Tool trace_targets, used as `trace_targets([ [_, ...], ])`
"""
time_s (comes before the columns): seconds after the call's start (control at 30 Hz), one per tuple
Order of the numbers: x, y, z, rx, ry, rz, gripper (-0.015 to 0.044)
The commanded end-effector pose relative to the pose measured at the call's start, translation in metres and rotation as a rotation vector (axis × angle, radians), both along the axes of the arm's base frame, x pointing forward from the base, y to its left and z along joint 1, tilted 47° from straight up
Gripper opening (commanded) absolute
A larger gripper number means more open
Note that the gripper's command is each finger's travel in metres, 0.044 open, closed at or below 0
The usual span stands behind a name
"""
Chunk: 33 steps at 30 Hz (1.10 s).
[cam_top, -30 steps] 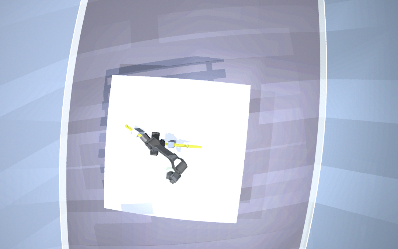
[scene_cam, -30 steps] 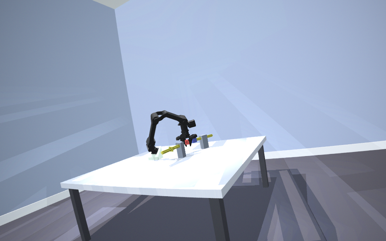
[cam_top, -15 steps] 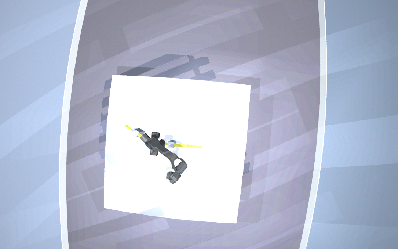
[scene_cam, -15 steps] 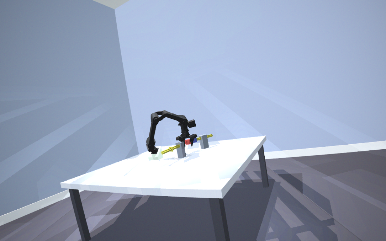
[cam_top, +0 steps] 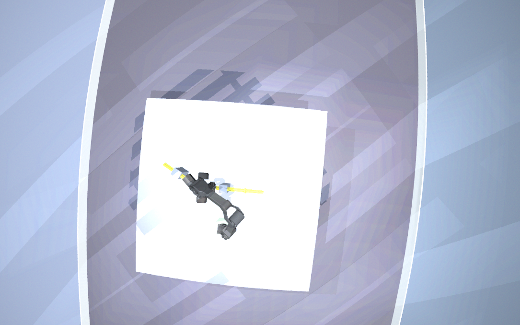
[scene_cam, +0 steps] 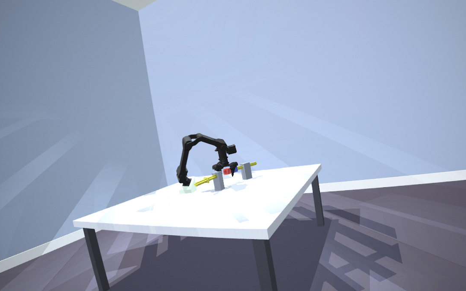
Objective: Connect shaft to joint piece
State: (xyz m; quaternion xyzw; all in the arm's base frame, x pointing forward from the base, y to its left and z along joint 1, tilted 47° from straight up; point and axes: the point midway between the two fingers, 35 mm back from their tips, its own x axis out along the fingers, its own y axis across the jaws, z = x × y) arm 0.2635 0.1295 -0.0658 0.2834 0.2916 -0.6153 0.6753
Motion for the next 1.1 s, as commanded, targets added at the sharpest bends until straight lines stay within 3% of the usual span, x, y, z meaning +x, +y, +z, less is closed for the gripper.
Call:
trace_targets([
  [0.0,0.000,0.007,0.003,-0.060,-0.005,-0.003,0.0440],
  [0.27,-0.002,0.024,0.016,-0.272,-0.030,0.002,0.0440],
  [0.47,-0.002,0.027,0.018,-0.269,-0.016,0.017,0.0440],
  [1.07,-0.007,0.080,0.070,-0.196,0.351,0.467,0.0440],
])
